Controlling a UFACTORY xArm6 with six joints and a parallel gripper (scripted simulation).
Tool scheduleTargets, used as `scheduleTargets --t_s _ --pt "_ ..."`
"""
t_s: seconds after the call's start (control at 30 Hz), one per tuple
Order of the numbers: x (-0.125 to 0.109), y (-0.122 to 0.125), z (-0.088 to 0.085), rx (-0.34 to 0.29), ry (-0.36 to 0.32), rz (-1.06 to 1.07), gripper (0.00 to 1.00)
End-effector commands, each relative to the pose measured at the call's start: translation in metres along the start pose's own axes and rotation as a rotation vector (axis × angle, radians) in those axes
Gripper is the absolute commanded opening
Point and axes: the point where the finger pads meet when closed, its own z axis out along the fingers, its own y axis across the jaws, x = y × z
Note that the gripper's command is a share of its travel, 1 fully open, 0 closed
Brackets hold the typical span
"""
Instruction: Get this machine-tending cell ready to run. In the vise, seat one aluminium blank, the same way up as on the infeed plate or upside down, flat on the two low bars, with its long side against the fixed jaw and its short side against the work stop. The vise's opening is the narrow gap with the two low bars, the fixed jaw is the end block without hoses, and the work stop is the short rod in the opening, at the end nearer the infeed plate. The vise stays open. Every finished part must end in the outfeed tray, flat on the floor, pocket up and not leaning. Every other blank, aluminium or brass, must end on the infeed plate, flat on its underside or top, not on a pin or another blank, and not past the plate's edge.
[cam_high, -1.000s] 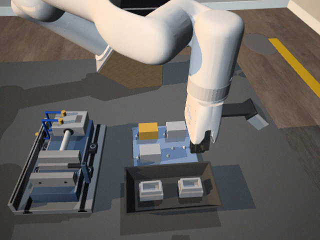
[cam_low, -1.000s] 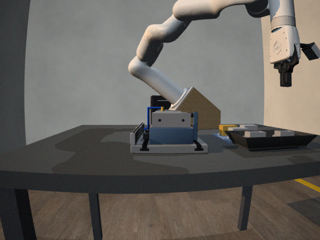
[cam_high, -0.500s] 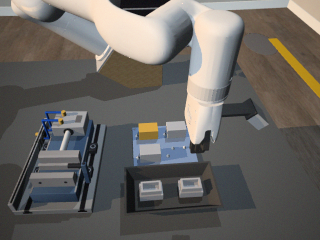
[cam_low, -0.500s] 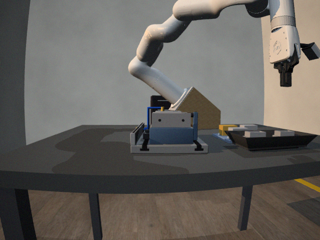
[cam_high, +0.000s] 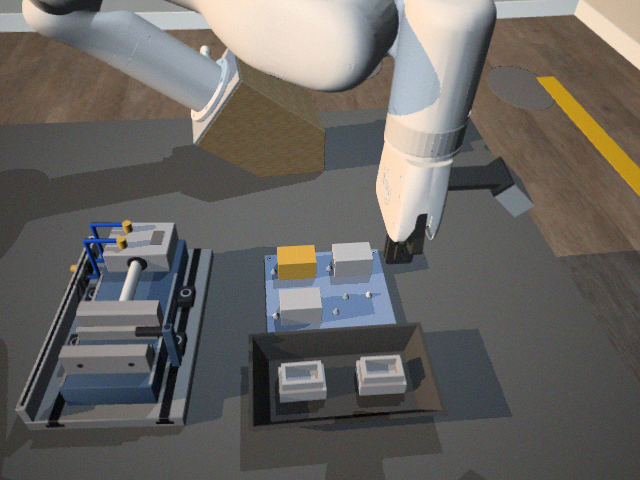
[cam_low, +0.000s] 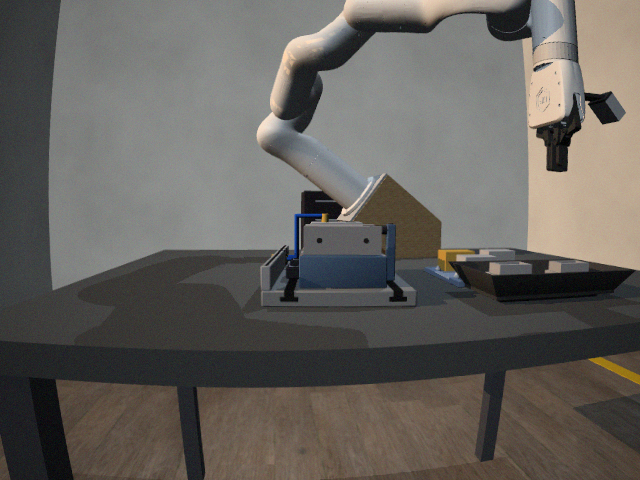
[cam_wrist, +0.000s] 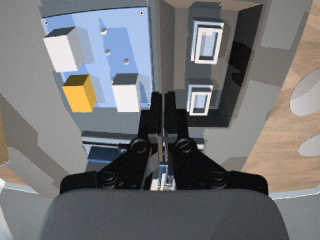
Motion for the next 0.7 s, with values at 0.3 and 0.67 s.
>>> scheduleTargets --t_s 0.3,0.67 --pt "-0.004 -0.099 -0.001 -0.026 0.030 0.005 0.00" --pt "-0.021 -0.159 0.009 -0.018 0.024 0.012 0.00"
